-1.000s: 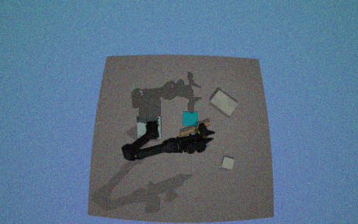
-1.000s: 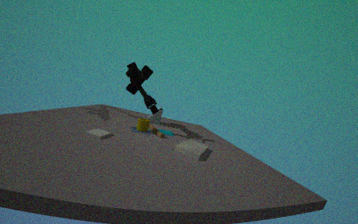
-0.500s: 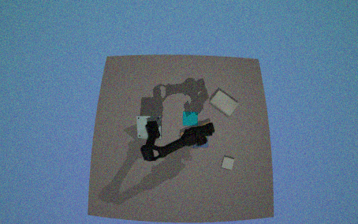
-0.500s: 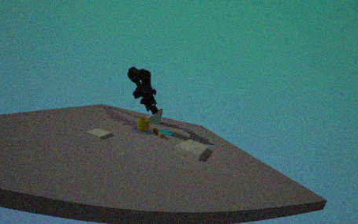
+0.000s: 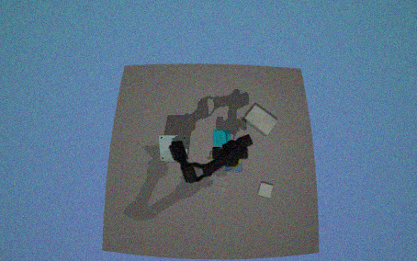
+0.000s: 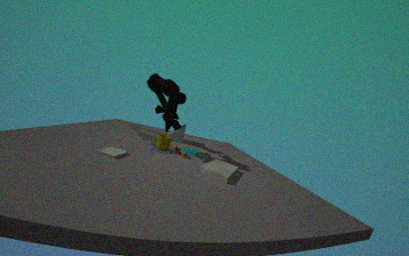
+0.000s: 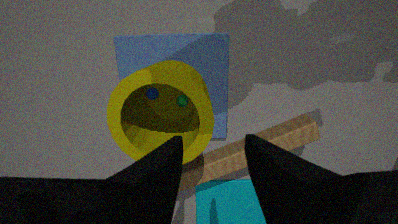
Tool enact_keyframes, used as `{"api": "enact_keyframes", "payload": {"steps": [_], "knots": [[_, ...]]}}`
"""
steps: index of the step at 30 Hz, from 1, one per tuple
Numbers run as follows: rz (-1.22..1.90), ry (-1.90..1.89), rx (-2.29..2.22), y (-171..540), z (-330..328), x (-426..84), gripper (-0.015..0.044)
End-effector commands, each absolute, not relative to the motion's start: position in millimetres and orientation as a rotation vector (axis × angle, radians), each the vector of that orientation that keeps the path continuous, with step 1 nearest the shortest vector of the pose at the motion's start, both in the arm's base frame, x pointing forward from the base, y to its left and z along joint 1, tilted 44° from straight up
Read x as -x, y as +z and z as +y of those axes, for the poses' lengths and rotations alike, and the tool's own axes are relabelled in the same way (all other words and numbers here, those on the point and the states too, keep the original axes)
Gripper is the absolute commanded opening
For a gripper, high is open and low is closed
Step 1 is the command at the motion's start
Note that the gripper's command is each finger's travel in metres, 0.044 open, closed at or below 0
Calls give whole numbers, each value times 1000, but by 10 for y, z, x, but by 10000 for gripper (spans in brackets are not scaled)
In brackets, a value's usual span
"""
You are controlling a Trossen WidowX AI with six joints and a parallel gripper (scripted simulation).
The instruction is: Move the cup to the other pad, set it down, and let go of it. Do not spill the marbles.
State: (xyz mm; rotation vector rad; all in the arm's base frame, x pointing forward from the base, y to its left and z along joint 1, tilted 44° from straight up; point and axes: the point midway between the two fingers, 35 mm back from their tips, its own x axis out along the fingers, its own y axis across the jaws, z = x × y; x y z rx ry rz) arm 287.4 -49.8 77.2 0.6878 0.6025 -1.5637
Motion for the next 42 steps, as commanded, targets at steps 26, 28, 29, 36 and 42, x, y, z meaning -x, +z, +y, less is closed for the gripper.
{"api": "enact_keyframes", "payload": {"steps": [26, 28, 29, 36, 42], "knots": [[586, -1568, -688, 488, -788, -2894, 166], [586, -1568, -688, 465, -811, -2891, 166], [585, -1568, -687, 454, -823, -2889, 166], [584, -1569, -686, 377, -904, -2875, 166], [584, -1569, -686, 351, -932, -2868, 166]]}}
